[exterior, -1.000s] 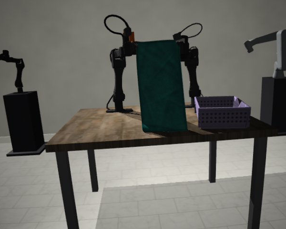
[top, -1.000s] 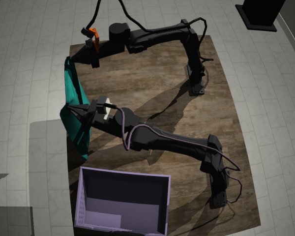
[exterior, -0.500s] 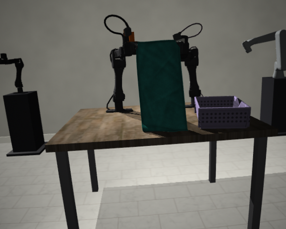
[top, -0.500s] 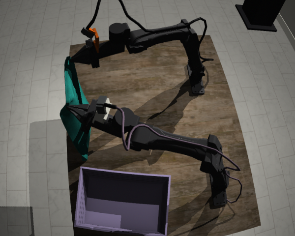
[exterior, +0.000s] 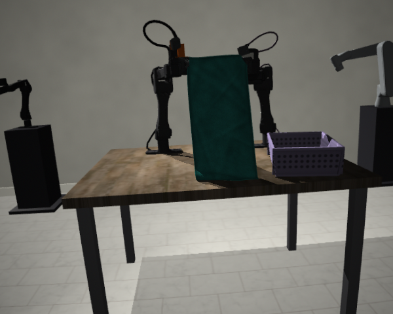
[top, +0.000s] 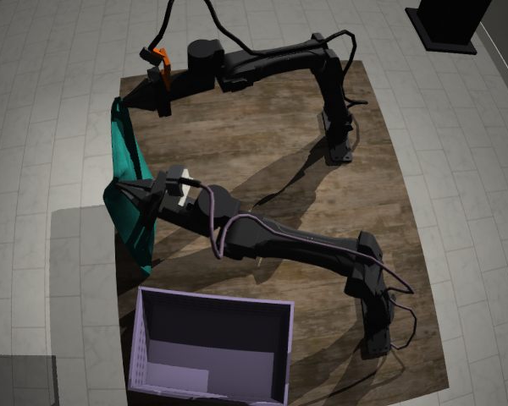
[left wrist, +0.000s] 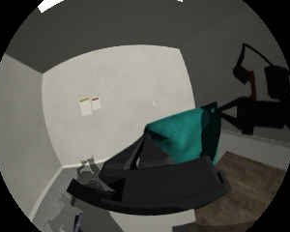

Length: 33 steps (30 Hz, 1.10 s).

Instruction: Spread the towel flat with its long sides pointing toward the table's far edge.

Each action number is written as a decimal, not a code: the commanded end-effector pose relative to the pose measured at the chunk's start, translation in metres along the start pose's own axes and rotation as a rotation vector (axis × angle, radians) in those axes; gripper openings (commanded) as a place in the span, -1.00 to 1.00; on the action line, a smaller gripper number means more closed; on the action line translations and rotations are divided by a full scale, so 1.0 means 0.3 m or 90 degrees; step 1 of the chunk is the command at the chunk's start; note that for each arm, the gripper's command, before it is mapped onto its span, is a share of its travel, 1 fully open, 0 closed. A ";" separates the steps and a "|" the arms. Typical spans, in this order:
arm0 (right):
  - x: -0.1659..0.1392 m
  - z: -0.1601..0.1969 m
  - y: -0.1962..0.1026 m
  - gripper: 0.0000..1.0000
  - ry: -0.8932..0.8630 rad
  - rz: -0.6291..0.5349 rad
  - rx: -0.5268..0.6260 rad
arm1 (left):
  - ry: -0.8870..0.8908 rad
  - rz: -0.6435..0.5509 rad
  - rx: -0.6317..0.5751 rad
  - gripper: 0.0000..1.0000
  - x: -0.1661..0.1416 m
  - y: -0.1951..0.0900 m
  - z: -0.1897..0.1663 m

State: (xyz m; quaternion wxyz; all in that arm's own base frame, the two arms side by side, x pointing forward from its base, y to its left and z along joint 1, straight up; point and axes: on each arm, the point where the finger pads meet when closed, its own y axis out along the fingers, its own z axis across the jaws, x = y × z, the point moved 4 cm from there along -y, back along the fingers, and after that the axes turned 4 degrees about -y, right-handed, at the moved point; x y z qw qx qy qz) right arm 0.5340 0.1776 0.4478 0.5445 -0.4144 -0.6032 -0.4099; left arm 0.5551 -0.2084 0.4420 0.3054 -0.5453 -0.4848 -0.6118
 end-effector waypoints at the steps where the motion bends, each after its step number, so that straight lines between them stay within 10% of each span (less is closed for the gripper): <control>1: 0.045 -0.031 -0.037 -1.00 0.002 -0.011 -0.018 | -0.002 -0.028 0.011 -1.00 0.083 -0.014 0.015; 33: 0.063 0.054 -0.005 -1.00 0.004 -0.064 0.008 | 0.003 0.051 0.040 -1.00 0.026 -0.056 0.088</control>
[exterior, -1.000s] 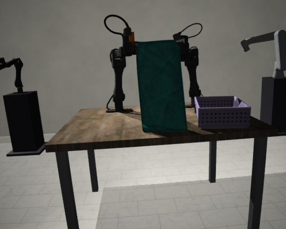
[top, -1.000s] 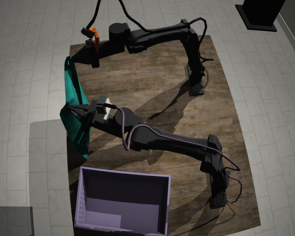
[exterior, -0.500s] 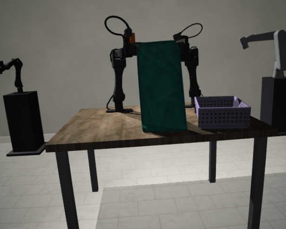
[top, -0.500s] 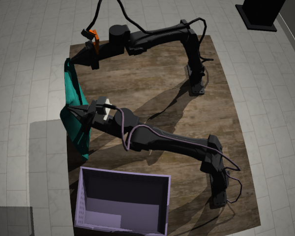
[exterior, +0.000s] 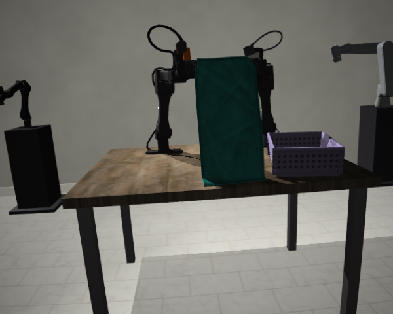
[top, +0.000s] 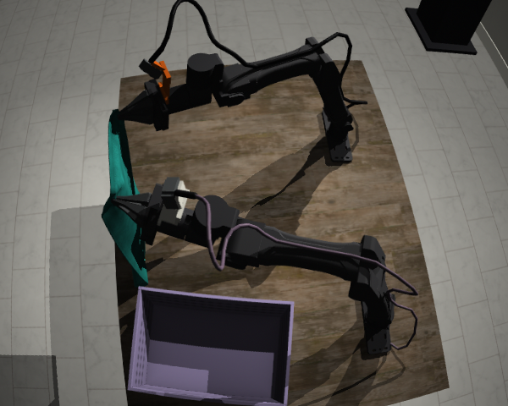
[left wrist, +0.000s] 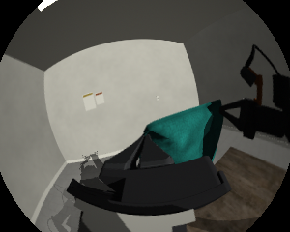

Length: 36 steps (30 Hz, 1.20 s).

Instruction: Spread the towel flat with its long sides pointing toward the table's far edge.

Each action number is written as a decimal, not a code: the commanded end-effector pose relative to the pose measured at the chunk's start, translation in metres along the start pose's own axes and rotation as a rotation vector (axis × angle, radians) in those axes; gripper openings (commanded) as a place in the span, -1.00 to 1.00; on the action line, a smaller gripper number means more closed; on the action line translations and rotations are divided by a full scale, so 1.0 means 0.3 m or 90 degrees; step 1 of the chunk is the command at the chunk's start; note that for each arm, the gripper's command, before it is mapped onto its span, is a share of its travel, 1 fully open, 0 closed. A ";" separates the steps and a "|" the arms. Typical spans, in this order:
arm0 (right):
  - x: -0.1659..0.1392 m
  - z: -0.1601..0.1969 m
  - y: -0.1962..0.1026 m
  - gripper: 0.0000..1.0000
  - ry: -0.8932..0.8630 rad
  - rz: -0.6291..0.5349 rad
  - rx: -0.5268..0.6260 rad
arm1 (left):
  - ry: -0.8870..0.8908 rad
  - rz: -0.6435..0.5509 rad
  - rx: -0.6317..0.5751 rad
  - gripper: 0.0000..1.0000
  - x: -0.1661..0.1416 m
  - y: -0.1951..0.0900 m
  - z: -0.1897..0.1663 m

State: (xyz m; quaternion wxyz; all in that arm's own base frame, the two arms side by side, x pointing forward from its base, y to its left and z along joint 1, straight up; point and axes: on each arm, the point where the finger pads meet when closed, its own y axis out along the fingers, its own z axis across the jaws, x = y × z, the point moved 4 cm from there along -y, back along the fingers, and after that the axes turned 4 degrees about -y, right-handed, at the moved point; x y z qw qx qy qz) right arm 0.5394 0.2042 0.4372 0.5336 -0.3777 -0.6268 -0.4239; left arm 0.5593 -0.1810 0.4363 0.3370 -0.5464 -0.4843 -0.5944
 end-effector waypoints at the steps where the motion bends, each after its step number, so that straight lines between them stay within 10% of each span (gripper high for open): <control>1: 0.098 -0.025 -0.041 -1.00 0.002 -0.008 -0.014 | -0.003 0.009 0.007 -1.00 0.054 -0.033 -0.003; 36: -0.168 0.113 -0.355 -1.00 -0.009 0.408 0.062 | 0.002 0.445 -0.008 -1.00 -0.153 -0.369 -0.103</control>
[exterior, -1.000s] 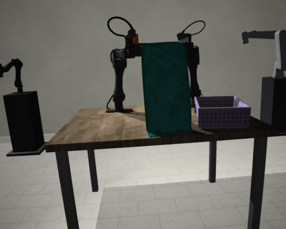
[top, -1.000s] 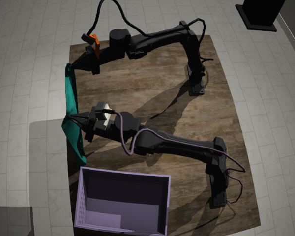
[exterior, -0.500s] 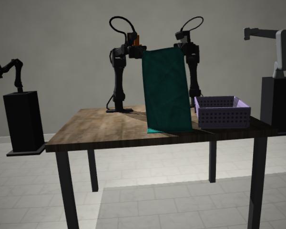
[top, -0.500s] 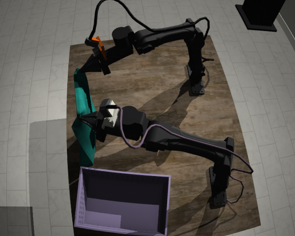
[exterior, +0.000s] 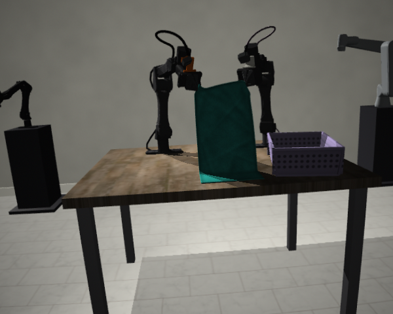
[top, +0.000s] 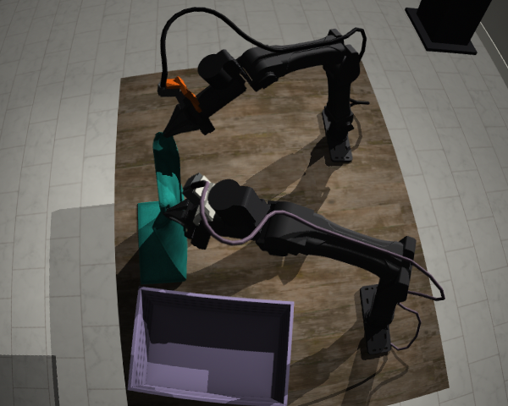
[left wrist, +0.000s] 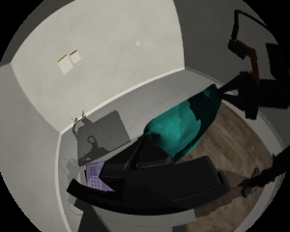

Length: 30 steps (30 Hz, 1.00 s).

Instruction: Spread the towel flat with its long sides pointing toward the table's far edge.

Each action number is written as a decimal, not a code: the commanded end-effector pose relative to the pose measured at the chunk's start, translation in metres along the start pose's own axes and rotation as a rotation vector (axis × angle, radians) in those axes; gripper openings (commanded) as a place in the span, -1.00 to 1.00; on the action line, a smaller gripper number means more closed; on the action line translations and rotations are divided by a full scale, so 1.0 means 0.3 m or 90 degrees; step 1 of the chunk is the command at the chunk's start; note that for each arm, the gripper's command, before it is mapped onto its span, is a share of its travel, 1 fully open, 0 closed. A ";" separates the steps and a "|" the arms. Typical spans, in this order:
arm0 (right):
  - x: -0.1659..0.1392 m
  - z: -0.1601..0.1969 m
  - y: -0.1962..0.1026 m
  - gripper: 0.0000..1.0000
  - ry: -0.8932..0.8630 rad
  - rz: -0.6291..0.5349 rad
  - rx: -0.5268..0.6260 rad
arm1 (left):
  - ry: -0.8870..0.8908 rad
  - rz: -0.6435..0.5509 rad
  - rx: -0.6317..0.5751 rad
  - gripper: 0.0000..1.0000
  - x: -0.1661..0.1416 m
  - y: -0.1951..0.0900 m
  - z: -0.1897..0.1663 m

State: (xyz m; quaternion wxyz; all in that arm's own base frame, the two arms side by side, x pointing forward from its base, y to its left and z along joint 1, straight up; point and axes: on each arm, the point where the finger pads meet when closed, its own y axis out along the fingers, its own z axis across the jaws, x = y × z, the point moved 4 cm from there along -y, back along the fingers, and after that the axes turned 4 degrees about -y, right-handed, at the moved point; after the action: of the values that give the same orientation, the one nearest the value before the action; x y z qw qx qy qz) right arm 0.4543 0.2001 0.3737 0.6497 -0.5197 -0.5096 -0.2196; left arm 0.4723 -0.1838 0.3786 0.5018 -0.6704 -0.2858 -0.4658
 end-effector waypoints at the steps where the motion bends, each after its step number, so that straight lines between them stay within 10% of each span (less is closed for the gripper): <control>1: -0.031 0.032 -0.090 -1.00 -0.009 0.057 0.008 | 0.001 0.095 -0.001 -1.00 -0.096 -0.062 -0.027; 18: -0.365 0.139 -0.147 -1.00 -0.040 0.311 0.056 | 0.031 0.339 -0.020 -1.00 -0.386 -0.154 -0.100; 30: -0.556 0.206 -0.194 -1.00 -0.062 0.292 0.081 | 0.054 0.333 -0.042 -1.00 -0.580 -0.209 -0.140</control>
State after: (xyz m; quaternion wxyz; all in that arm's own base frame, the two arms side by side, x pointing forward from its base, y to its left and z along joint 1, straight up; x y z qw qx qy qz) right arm 0.3215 0.1932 0.2397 0.6963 -0.6019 -0.3907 0.0169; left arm 0.3414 -0.1881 0.2426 0.6045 -0.7209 -0.0430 -0.3362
